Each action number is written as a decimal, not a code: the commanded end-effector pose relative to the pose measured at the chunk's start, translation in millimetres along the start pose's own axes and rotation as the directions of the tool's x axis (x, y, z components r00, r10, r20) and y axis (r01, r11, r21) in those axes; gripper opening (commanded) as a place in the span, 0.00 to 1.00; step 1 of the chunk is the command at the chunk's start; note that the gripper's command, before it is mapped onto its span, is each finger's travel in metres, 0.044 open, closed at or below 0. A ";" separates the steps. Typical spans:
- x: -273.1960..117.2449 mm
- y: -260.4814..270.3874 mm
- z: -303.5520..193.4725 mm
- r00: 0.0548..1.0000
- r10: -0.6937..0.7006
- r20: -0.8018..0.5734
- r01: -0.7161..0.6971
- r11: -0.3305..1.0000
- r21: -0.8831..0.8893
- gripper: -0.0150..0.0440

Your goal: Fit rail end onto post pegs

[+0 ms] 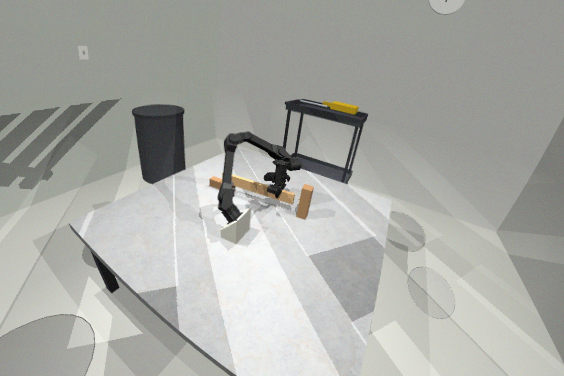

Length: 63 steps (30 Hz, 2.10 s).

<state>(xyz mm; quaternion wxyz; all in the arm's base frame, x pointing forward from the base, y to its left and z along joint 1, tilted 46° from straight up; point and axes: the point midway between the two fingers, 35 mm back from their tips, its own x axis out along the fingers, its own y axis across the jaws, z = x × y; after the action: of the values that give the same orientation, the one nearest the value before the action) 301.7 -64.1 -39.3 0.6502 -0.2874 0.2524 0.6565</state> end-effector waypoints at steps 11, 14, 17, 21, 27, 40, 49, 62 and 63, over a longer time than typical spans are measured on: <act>0.0 0.6 -0.6 1.000 -0.007 0.001 0.007 1.000 0.003 0.25; -0.7 0.8 -0.7 1.000 -0.007 0.001 0.007 1.000 0.003 0.25; -0.9 0.9 -0.7 1.000 -0.006 0.001 0.006 1.000 0.003 0.25; -0.8 1.2 -0.7 1.000 -0.006 0.001 0.006 1.000 0.003 0.25; 0.1 1.4 -0.7 1.000 -0.006 0.001 0.006 1.000 0.003 0.25; 0.6 1.5 -2.8 1.000 -0.007 0.001 0.007 1.000 0.003 0.25; -0.5 1.2 -4.9 1.000 -0.007 0.001 0.007 1.000 0.003 0.25; -2.4 0.4 -8.4 1.000 -0.007 0.001 0.007 1.000 0.003 0.25; -2.6 0.4 -8.6 1.000 -0.007 0.001 0.007 1.000 0.003 0.25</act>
<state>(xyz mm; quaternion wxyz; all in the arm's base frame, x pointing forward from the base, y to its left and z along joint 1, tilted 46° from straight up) 299.8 -67.8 -44.6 0.6500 -0.2842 0.2534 0.6576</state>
